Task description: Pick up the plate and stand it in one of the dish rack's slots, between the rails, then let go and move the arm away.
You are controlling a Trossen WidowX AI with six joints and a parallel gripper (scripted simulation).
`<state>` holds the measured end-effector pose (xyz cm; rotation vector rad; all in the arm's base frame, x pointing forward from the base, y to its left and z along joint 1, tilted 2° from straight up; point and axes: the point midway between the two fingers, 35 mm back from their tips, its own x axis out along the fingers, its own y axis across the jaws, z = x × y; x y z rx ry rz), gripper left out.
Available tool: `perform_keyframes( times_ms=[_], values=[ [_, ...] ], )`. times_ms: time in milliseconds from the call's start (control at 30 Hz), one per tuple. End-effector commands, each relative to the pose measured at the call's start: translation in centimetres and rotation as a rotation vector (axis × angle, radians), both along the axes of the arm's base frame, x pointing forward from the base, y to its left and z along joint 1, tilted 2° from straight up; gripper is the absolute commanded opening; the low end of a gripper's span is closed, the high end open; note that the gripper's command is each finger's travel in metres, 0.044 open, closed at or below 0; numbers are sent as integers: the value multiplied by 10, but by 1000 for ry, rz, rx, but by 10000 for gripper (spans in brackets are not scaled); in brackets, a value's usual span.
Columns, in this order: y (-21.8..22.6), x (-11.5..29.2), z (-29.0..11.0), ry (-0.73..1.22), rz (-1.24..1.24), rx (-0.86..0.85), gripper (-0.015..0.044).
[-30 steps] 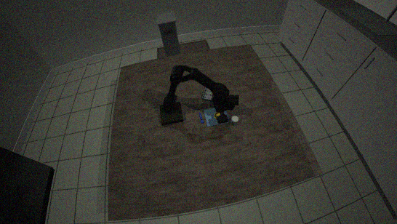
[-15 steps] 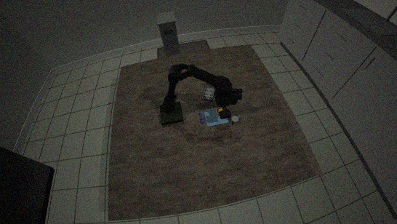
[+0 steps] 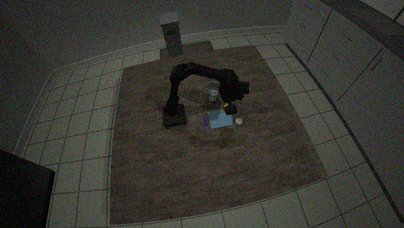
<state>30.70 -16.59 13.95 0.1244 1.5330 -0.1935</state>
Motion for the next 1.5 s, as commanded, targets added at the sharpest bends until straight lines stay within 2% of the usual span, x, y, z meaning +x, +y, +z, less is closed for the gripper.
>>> perform_keyframes(
  times_ms=[0,500,667,933,1200,1467],
  values=[
    [0,1,18,-9,-3,-4,0],
    [5,-1,55,1,-13,-4,0],
    [63,-10,55,-5,-159,5,0],
    [144,-47,46,-13,-407,16,0],
    [146,-48,45,-11,-409,18,0],
    [148,-49,26,55,-246,117,0]
  ],
)
